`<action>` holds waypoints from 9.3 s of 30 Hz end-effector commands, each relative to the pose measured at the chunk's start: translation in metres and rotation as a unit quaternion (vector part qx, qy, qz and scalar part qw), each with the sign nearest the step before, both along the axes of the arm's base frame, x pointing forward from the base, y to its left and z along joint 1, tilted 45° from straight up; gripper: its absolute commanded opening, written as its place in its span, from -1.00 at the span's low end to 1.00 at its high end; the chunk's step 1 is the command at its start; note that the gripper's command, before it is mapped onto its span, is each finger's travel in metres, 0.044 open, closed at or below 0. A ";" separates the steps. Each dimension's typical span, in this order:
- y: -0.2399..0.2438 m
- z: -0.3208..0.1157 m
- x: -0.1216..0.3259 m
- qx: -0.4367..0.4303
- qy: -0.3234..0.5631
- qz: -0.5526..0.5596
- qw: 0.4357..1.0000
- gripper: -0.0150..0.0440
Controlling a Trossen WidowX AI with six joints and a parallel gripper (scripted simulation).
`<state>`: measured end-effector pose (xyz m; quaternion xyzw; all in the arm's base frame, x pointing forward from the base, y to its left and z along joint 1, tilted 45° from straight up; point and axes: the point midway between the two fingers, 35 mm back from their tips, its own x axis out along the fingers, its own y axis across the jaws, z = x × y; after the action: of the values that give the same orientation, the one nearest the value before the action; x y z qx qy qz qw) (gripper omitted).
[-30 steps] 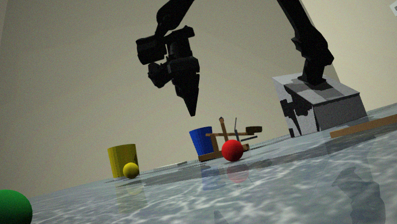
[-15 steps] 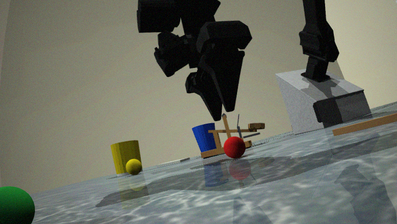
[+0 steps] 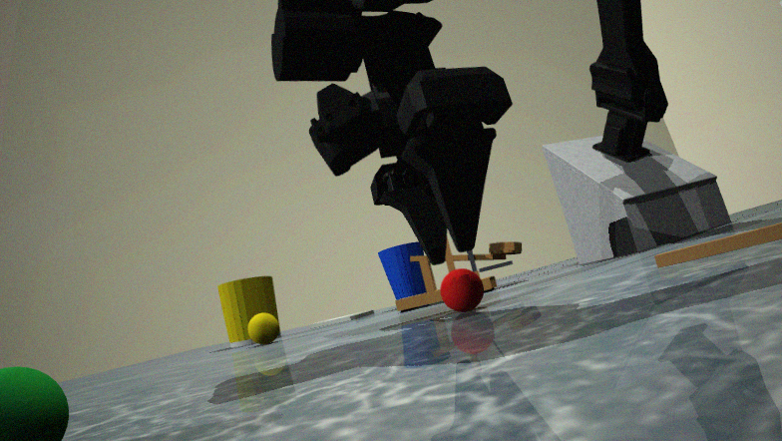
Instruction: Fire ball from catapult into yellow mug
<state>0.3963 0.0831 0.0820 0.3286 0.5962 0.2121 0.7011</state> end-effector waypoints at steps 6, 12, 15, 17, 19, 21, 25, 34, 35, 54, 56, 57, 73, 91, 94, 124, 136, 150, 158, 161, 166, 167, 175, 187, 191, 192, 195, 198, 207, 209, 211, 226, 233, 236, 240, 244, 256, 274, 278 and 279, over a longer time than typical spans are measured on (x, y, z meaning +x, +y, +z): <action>0.011 -0.015 0.001 -0.001 0.008 0.000 1.000 0.53; 0.018 -0.022 0.002 0.000 0.008 0.000 1.000 0.53; 0.021 -0.024 0.003 0.000 0.008 0.000 1.000 0.53; 0.021 -0.024 0.003 0.000 0.008 0.000 1.000 0.44; 0.021 -0.024 0.003 0.000 0.008 0.000 1.000 0.26; 0.021 -0.024 0.003 0.000 0.008 0.000 1.000 0.08; 0.021 -0.024 0.003 0.000 0.008 0.000 1.000 -0.01; 0.016 -0.022 0.004 -0.004 -0.002 -0.002 1.000 -0.41; 0.009 -0.020 0.006 -0.010 -0.014 -0.006 1.000 -0.49; -0.069 0.054 -0.020 -0.004 0.007 0.000 1.000 -0.49; -0.072 0.057 -0.021 -0.003 0.008 0.000 1.000 -0.49; -0.072 0.057 -0.021 -0.003 0.008 0.000 1.000 -0.49; -0.146 -0.060 -0.086 -0.005 0.133 -0.014 0.991 -0.49; -0.171 -0.142 -0.197 0.073 0.242 0.003 0.968 -0.49; -0.171 -0.142 -0.197 0.073 0.242 0.003 0.968 -0.49; -0.156 -0.159 -0.190 0.069 0.236 0.004 0.969 -0.14; -0.221 -0.097 -0.204 0.069 0.241 0.002 0.968 0.93; -0.275 -0.130 -0.136 -0.009 0.158 -0.113 0.981 1.00; -0.328 -0.135 -0.076 -0.056 0.066 -0.198 0.976 1.00; -0.349 -0.132 -0.053 -0.068 0.027 -0.227 0.971 1.00; -0.382 -0.120 -0.015 -0.083 -0.042 -0.270 0.958 1.00; -0.388 -0.117 -0.008 -0.084 -0.056 -0.278 0.955 1.00; -0.430 -0.084 0.041 -0.089 -0.162 -0.320 0.929 1.00; -0.423 -0.076 0.041 -0.087 -0.170 -0.315 0.930 1.00; -0.423 -0.076 0.044 -0.087 -0.171 -0.314 0.930 1.00; -0.424 -0.076 0.047 -0.087 -0.171 -0.314 0.930 1.00; -0.424 -0.076 0.048 -0.087 -0.171 -0.313 0.930 0.91; -0.424 -0.076 0.048 -0.087 -0.171 -0.313 0.930 0.64; -0.424 -0.076 0.048 -0.087 -0.171 -0.313 0.930 -0.16; -0.424 -0.076 0.048 -0.087 -0.171 -0.313 0.930 -0.33; -0.424 -0.076 0.048 -0.087 -0.171 -0.313 0.930 -0.49; -0.400 -0.077 0.047 -0.120 -0.166 -0.269 0.941 -0.49; -0.363 -0.079 0.040 -0.169 -0.157 -0.192 0.954 -0.49; -0.348 -0.079 0.036 -0.188 -0.153 -0.156 0.958 -0.49; -0.327 -0.080 0.028 -0.212 -0.147 -0.105 0.960 -0.49; -0.306 -0.080 0.018 -0.234 -0.142 -0.052 0.960 -0.49; -0.250 -0.081 -0.022 -0.283 -0.128 0.112 0.944 -0.49; -0.179 -0.078 -0.101 -0.308 -0.107 0.381 0.865 -0.49; -0.166 -0.076 -0.122 -0.305 -0.103 0.442 0.837 -0.49; -0.164 -0.076 -0.127 -0.304 -0.102 0.457 0.830 -0.49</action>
<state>0.2873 -0.0906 0.0059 -0.2012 0.6326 0.3182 0.6768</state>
